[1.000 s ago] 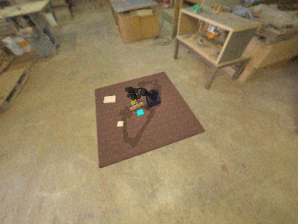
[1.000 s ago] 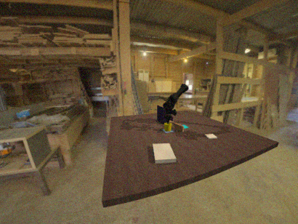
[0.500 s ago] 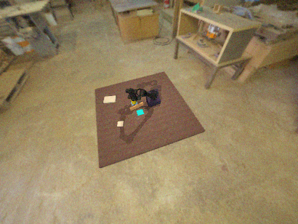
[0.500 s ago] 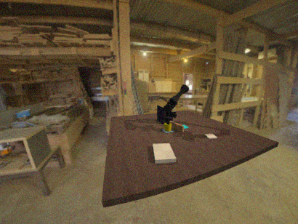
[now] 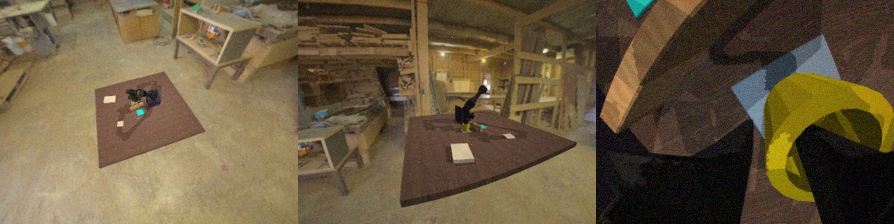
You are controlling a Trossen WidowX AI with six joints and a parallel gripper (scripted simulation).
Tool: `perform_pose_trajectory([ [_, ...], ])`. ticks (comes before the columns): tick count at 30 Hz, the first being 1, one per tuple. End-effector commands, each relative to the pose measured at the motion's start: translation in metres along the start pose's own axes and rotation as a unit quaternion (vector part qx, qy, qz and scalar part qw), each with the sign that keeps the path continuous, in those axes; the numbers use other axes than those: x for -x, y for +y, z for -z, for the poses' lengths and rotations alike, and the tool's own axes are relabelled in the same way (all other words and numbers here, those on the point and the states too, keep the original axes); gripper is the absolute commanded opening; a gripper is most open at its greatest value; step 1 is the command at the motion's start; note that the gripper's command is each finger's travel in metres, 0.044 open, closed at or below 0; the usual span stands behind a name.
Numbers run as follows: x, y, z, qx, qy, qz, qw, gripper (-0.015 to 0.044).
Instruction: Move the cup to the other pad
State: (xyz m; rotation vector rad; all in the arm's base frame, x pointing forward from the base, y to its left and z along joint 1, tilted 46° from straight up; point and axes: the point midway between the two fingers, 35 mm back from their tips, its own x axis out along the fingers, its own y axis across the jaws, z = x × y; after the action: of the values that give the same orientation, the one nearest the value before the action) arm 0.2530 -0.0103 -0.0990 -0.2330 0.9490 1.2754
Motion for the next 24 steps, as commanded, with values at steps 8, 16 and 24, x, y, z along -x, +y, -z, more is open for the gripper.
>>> perform_pose_trajectory([
  [8, 0.000, 0.000, 0.000, 0.000, 0.000, 0.000, 1.000, 0.0067],
  [16, 0.000, 0.000, 0.000, 0.000, 0.000, 0.000, 1.000, 0.0014],
  [24, 0.017, -0.002, 0.000, -0.001, 0.001, 0.001, 1.000, 0.0000],
])
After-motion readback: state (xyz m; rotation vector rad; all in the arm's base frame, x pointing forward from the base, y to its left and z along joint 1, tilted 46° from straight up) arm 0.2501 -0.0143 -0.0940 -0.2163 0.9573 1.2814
